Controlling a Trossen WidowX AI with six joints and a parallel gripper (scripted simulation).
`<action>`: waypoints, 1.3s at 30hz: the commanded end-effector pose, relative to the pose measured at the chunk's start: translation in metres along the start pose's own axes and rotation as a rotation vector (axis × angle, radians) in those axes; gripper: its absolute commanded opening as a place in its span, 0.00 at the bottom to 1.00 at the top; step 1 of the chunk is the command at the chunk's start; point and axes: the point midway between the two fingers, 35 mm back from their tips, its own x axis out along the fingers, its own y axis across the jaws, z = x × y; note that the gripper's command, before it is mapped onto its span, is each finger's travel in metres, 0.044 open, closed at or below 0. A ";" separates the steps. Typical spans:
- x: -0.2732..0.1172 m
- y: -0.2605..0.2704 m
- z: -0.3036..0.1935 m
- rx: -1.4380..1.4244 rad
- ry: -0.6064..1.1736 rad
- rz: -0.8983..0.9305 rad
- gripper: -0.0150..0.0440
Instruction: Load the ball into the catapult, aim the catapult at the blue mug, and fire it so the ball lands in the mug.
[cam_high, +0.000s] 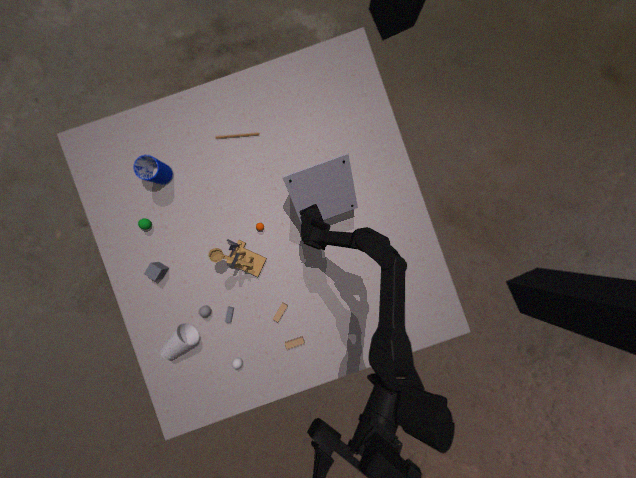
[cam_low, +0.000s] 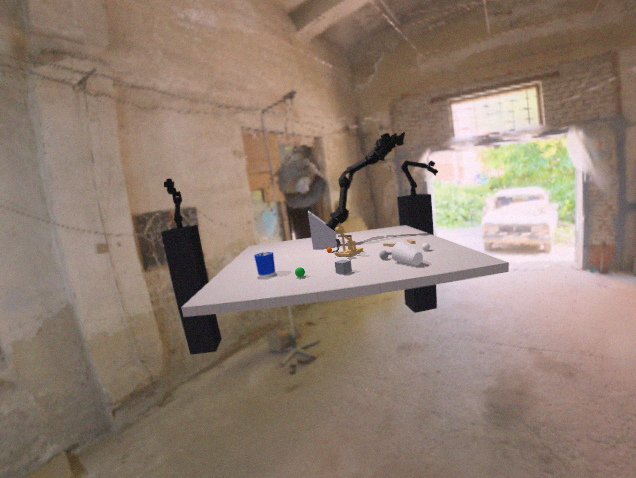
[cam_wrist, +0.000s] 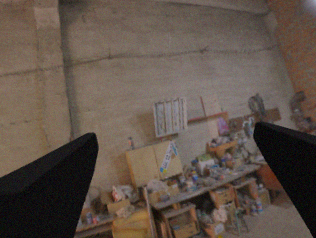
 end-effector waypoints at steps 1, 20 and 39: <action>0.014 -0.015 -0.040 -0.096 0.085 -0.033 1.00; 0.051 -0.144 -0.185 -0.374 0.440 -0.273 1.00; 0.010 -0.318 -0.280 -0.454 0.929 -0.593 1.00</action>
